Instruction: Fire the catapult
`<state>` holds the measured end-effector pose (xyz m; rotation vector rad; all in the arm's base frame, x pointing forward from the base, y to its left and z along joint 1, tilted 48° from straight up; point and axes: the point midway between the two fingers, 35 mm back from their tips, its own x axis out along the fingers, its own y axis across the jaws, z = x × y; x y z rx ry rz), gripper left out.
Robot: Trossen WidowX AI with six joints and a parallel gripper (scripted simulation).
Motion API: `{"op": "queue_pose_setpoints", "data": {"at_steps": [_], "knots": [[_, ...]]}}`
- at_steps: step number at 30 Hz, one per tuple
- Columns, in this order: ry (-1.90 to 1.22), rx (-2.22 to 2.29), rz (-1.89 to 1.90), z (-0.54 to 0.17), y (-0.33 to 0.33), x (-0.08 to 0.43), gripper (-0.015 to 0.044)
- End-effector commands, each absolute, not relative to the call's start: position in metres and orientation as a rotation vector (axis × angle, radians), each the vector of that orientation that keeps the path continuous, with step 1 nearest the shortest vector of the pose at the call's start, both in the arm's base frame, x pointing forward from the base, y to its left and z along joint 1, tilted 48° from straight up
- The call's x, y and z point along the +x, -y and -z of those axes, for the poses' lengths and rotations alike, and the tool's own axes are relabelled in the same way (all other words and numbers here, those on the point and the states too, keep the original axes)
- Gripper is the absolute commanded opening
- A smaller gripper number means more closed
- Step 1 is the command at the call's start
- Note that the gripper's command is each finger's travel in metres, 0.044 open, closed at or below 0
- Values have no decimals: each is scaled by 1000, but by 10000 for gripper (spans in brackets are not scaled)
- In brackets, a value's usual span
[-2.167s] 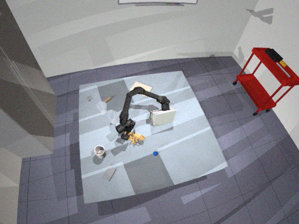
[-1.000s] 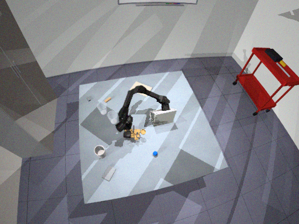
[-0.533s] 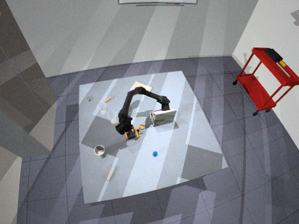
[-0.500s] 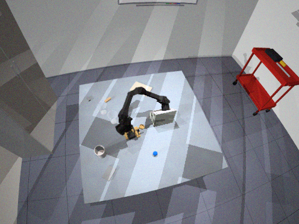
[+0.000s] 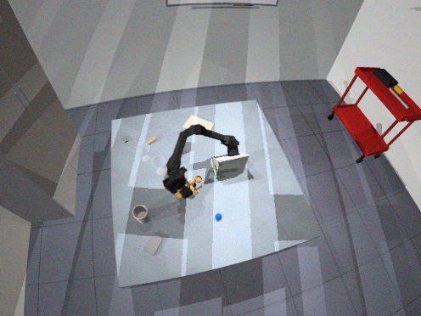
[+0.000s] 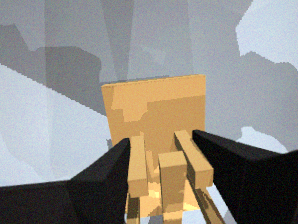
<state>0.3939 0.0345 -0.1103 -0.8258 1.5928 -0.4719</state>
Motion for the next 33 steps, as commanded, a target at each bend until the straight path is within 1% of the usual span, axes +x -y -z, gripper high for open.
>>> {"op": "queue_pose_setpoints", "data": {"at_steps": [1, 23, 29, 33], "knots": [[-1594, -827, 467, 114, -31, 394, 0], [-1594, -828, 469, 140, -5, 393, 0], [-1598, -817, 471, 137, -7, 393, 0], [-1598, -817, 471, 137, -7, 393, 105]]}}
